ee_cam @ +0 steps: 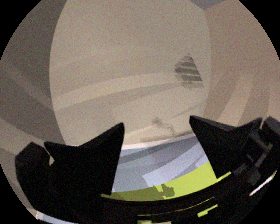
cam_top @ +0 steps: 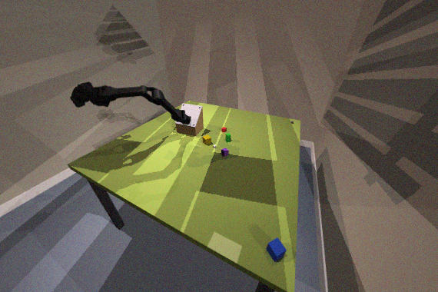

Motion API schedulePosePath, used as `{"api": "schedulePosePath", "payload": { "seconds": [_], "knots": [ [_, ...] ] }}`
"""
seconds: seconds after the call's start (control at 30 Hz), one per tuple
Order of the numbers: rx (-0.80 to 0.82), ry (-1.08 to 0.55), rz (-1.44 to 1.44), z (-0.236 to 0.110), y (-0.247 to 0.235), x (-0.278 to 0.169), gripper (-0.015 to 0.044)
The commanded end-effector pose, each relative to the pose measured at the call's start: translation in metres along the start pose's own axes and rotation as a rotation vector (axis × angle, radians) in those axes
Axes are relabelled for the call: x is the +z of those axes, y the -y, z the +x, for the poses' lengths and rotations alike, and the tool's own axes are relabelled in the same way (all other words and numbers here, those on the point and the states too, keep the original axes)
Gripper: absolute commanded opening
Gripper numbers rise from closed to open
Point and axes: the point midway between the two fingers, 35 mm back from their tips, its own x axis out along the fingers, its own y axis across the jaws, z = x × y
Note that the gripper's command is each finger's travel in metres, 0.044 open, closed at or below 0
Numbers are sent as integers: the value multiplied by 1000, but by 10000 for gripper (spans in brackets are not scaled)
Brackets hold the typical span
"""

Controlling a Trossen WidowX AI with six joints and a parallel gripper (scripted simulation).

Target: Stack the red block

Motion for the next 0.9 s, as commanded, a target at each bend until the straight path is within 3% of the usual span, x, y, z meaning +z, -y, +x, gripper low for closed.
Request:
{"api": "schedulePosePath", "payload": {
  "seconds": [0.0, 0.37, 0.87],
  "knots": [
    [2, -1, -1, 0, -1, -1, 426],
    [164, -154, -65, -40, -51, -70, 440],
    [441, -396, -189, -149, -107, -175, 440]
  ]
}}
